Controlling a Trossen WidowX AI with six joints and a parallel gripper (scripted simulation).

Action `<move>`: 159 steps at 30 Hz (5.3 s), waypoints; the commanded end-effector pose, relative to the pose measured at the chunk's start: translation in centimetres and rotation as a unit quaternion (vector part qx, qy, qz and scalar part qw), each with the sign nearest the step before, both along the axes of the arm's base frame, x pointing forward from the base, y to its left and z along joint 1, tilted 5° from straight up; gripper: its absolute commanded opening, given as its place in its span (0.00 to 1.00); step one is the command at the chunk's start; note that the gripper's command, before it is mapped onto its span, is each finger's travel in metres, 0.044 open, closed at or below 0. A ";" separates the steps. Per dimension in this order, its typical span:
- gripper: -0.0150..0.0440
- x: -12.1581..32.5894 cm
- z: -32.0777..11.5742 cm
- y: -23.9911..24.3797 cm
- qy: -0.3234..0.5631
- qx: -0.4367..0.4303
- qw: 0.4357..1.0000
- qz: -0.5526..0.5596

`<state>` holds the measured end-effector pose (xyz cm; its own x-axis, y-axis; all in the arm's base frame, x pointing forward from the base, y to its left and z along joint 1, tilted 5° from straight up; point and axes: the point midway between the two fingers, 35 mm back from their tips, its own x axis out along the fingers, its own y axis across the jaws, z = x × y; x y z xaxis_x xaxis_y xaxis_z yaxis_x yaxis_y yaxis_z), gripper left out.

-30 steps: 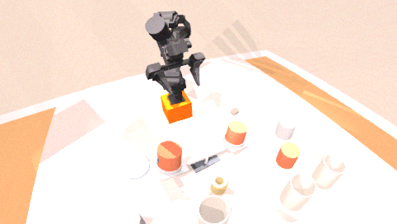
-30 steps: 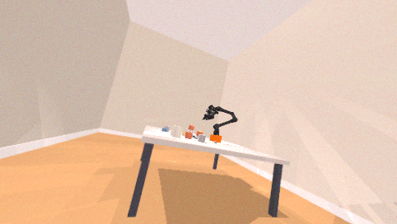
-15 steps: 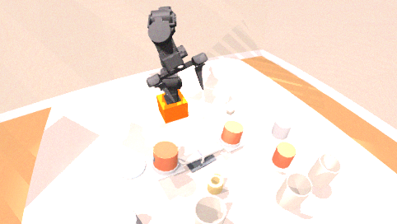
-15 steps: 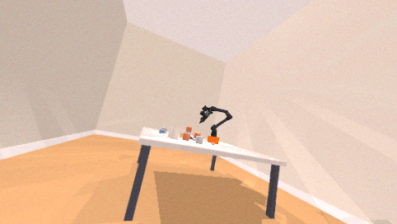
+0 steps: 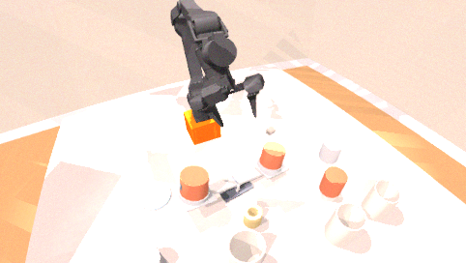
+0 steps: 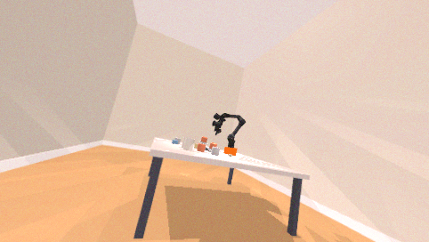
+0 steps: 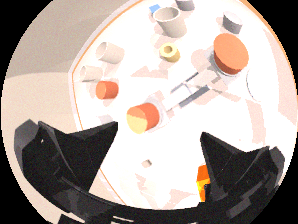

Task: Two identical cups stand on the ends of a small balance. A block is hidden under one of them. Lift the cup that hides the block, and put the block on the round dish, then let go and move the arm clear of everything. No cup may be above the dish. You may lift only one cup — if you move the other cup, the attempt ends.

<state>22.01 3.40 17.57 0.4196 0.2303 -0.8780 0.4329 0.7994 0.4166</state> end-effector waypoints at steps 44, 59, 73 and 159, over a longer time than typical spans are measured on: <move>1.00 4.6 -9.2 10.9 0.196 -0.004 0.895 -0.400; 1.00 5.0 -11.6 11.0 0.196 -0.004 0.895 -0.400; 1.00 5.2 -13.8 10.9 0.196 -0.004 0.895 -0.400; 0.25 5.3 -8.3 11.4 0.196 -0.004 0.895 -0.400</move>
<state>26.95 14.02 8.29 0.0891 -0.0427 -0.9951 0.9826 0.1673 0.0808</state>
